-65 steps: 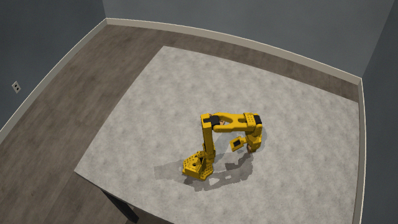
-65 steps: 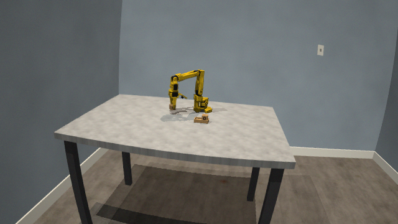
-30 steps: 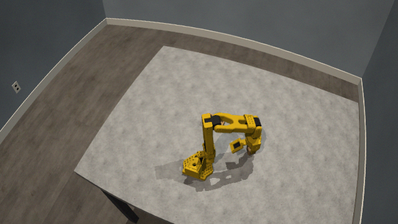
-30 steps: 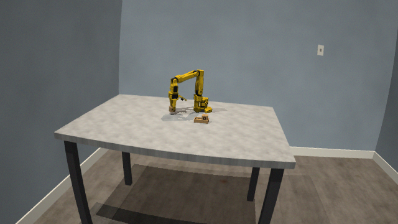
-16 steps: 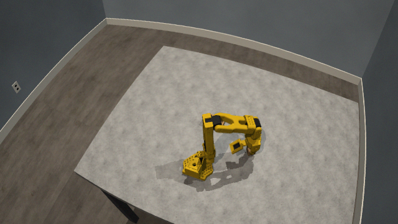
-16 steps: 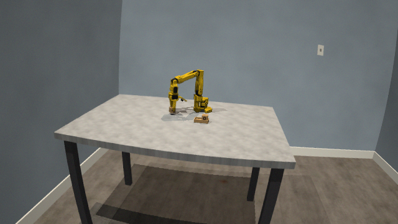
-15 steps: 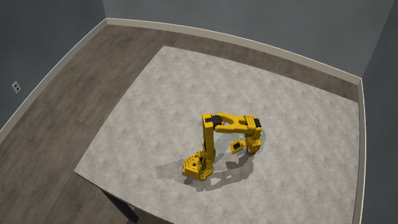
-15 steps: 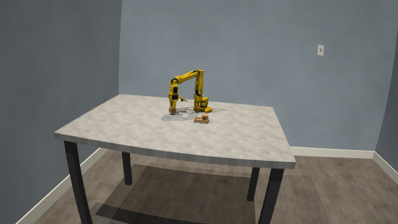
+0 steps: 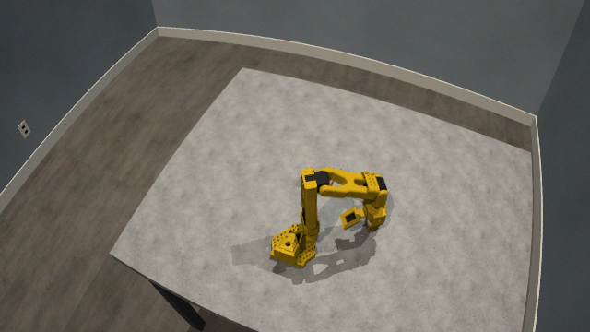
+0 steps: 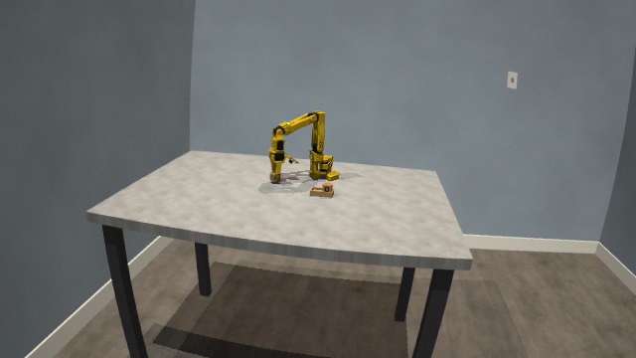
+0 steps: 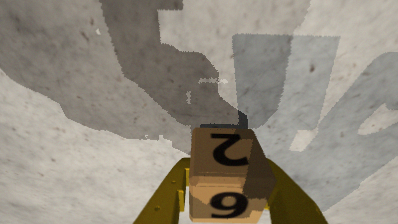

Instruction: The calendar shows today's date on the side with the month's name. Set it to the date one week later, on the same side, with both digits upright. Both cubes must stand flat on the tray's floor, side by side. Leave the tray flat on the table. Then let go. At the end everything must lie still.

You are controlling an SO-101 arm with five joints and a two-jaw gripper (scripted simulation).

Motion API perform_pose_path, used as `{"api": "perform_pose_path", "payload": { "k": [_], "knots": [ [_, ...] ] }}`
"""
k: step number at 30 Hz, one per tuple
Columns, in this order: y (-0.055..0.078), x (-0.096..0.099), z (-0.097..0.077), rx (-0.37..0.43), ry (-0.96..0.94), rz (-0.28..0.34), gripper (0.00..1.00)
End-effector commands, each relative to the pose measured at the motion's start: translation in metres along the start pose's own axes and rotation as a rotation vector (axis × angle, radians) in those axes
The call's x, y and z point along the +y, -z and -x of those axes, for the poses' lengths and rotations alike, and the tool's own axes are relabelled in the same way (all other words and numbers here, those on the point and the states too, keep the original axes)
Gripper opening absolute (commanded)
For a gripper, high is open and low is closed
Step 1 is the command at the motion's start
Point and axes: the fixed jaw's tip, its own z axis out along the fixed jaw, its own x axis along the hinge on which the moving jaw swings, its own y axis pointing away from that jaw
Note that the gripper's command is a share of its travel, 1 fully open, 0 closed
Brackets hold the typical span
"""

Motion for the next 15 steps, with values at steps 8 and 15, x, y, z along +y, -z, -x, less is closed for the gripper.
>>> {"api": "perform_pose_path", "payload": {
  "k": [8, 15],
  "knots": [
    [-0.0012, 0.0018, -0.0028, 0.021, 0.001, -0.001, 0.0],
    [-0.002, 0.0018, -0.0028, 0.021, 0.001, -0.001, 0.0]
  ]
}}
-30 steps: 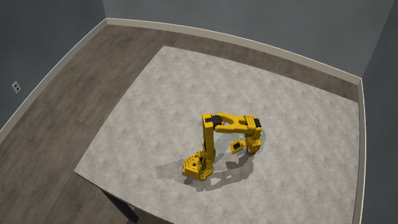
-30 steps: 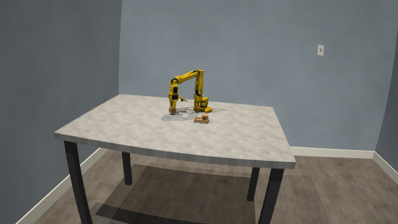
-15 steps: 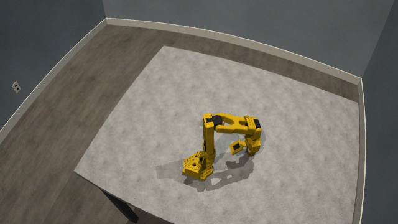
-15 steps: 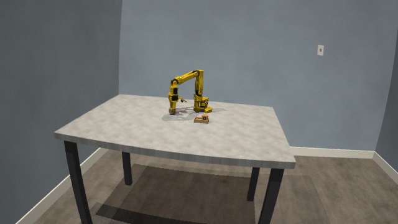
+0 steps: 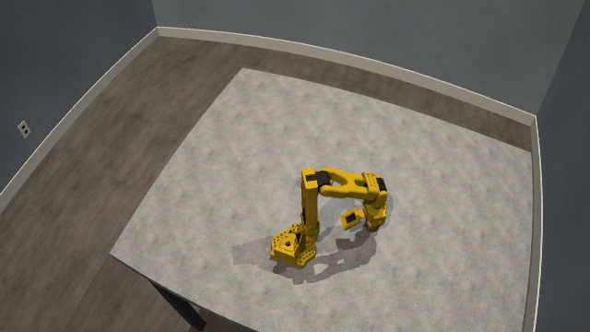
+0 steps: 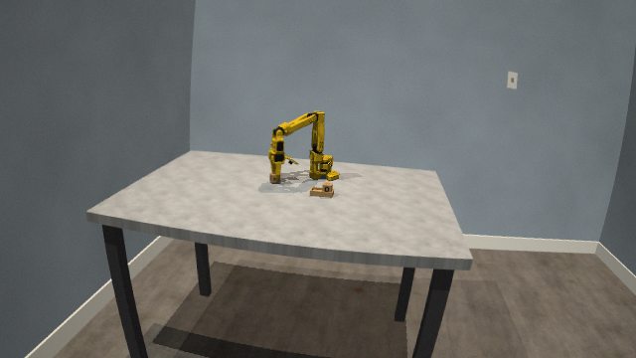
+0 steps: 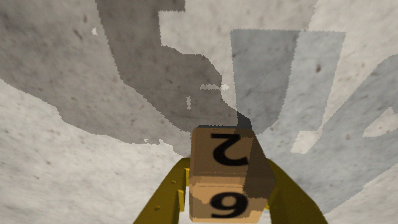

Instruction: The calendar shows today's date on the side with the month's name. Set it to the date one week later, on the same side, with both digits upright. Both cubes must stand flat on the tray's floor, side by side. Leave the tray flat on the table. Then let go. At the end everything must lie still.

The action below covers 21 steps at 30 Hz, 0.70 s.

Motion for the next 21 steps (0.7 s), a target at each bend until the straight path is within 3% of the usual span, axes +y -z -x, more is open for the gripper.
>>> {"api": "perform_pose_path", "payload": {
  "k": [1, 13, 21],
  "knots": [
    [0.001, 0.0018, -0.002, 0.016, 0.001, -0.001, 0.0],
    [0.0001, 0.0018, -0.002, 0.016, 0.001, -0.001, 0.01],
    [0.0001, 0.0018, -0.002, 0.016, 0.001, -0.001, 0.15]
  ]
}}
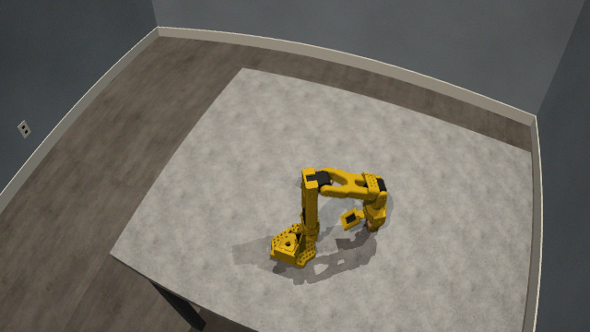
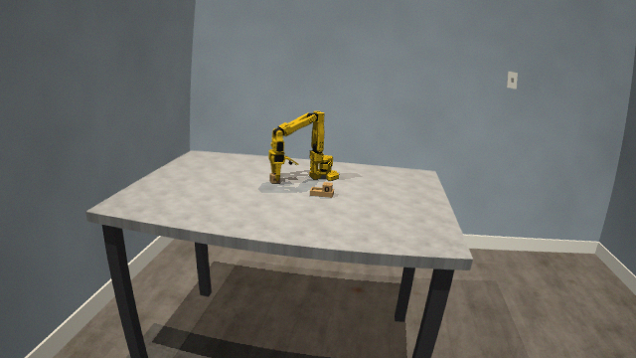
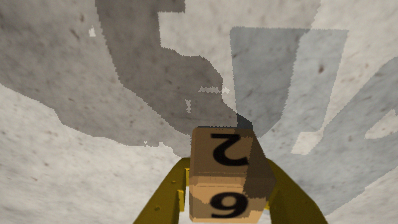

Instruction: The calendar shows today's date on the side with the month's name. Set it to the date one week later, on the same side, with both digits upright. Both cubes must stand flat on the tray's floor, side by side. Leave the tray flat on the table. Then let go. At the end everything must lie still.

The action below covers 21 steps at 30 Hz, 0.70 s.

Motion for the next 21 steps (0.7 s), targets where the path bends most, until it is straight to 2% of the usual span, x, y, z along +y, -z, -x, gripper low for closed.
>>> {"api": "perform_pose_path", "payload": {
  "k": [1, 12, 21],
  "knots": [
    [0.0016, 0.0018, -0.0018, 0.015, 0.001, -0.001, 0.16],
    [0.0016, 0.0018, -0.0018, 0.015, 0.001, -0.001, 0.18],
    [0.0016, 0.0018, -0.0018, 0.015, 0.001, -0.001, 0.26]
  ]
}}
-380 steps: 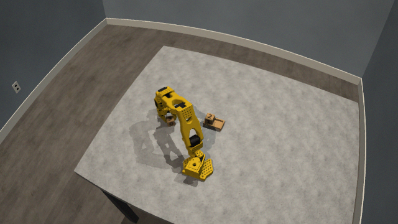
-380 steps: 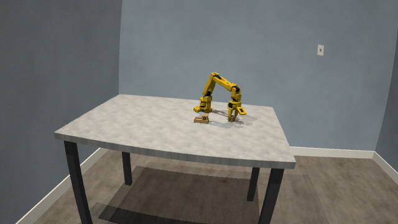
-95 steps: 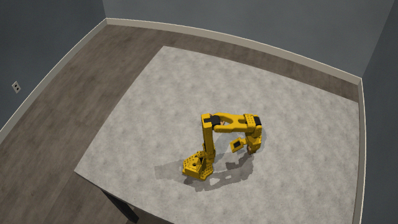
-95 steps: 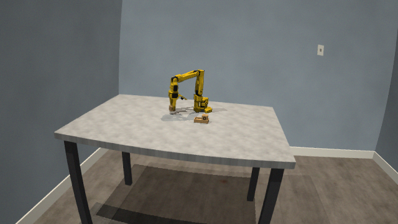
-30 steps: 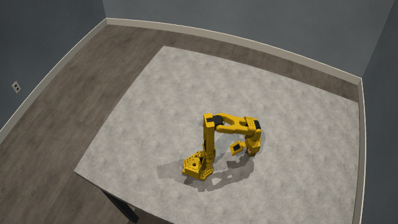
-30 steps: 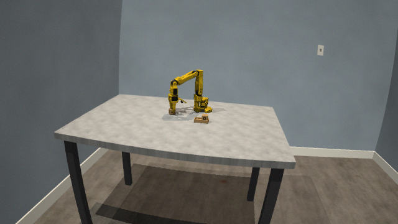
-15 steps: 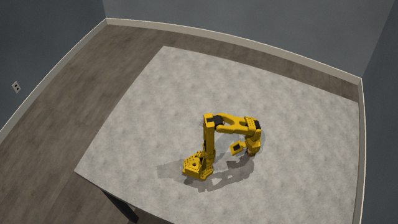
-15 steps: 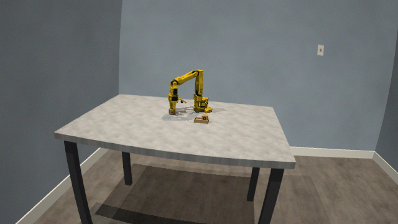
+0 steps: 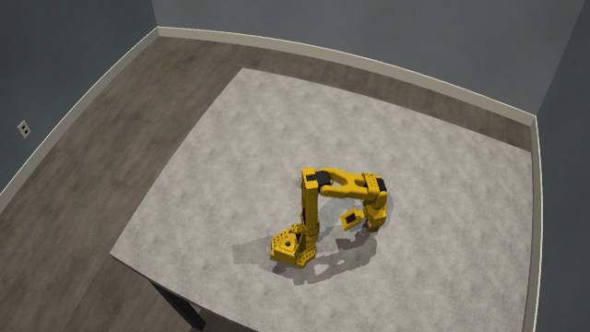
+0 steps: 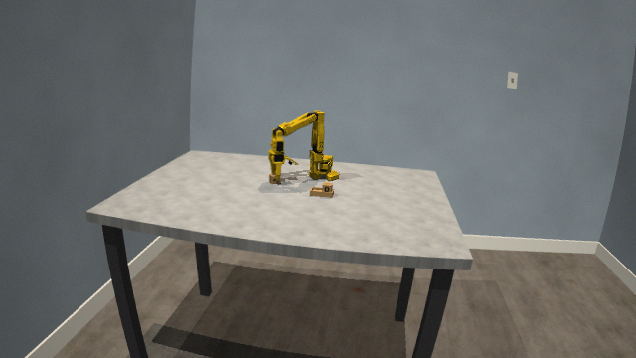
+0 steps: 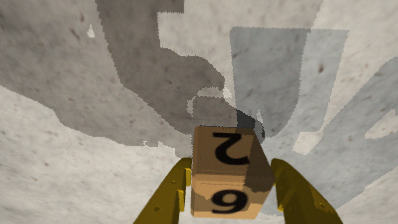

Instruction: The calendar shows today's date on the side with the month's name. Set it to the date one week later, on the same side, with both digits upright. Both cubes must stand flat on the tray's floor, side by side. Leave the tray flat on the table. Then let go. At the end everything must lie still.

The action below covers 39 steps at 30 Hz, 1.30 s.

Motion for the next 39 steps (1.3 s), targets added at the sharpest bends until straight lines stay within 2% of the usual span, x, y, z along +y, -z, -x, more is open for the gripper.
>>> {"api": "perform_pose_path", "payload": {
  "k": [1, 12, 24, 29, 34, 36, 39],
  "knots": [
    [0.002, 0.002, -0.002, 0.015, 0.001, -0.001, 0.26],
    [0.002, 0.002, -0.002, 0.015, 0.001, -0.001, 0.35],
    [0.004, 0.002, -0.002, 0.015, 0.001, -0.001, 0.36],
    [0.014, 0.002, -0.004, 0.015, 0.001, -0.001, 0.36],
    [0.031, 0.002, -0.005, 0.015, 0.001, -0.001, 0.36],
    [0.031, 0.002, -0.005, 0.015, 0.001, -0.001, 0.36],
    [0.042, 0.002, -0.004, 0.015, 0.001, -0.001, 0.36]
  ]
}}
